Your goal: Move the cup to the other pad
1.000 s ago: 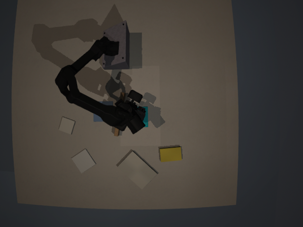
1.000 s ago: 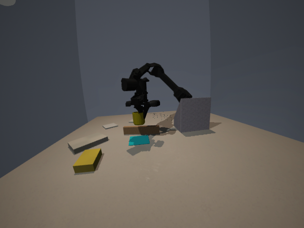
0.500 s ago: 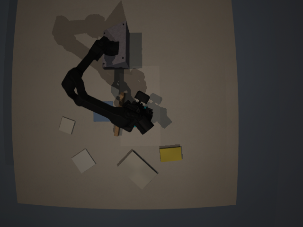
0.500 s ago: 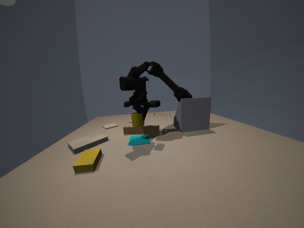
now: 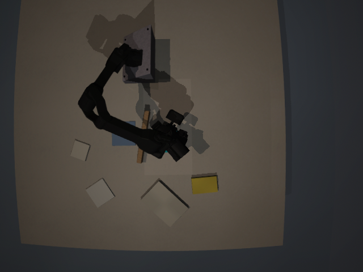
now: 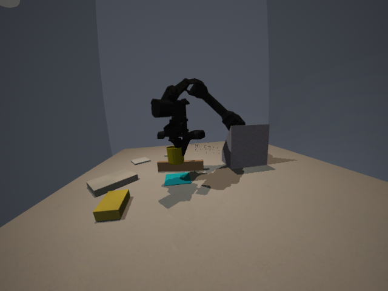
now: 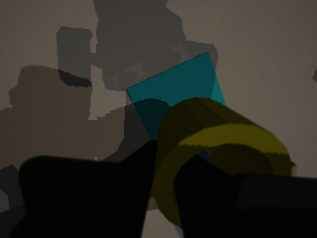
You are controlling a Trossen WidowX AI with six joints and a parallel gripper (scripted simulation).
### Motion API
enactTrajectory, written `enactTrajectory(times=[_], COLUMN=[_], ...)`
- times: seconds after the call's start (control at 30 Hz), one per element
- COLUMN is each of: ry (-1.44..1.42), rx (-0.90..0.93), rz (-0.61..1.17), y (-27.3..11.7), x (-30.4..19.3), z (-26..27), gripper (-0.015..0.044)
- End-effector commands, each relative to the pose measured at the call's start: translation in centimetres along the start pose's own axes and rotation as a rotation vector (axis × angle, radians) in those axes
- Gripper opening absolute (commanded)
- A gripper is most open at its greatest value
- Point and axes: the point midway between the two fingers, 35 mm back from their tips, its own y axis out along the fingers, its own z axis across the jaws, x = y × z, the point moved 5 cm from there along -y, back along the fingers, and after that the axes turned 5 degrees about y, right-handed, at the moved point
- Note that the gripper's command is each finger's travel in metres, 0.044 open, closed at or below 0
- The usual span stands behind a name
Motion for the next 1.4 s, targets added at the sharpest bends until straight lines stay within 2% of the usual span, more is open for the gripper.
enactTrajectory(times=[0.0,1.07,1.37], ry=[-0.006,-0.006,0.0], rx=[-0.001,-0.003,0.002], rz=[0.002,0.005,0.004], y=[0.8,6.5,6.3], x=[0.0,0.0,0.0], z=[0.1,0.1,0.1], gripper=[0.0,0.0,0.0])
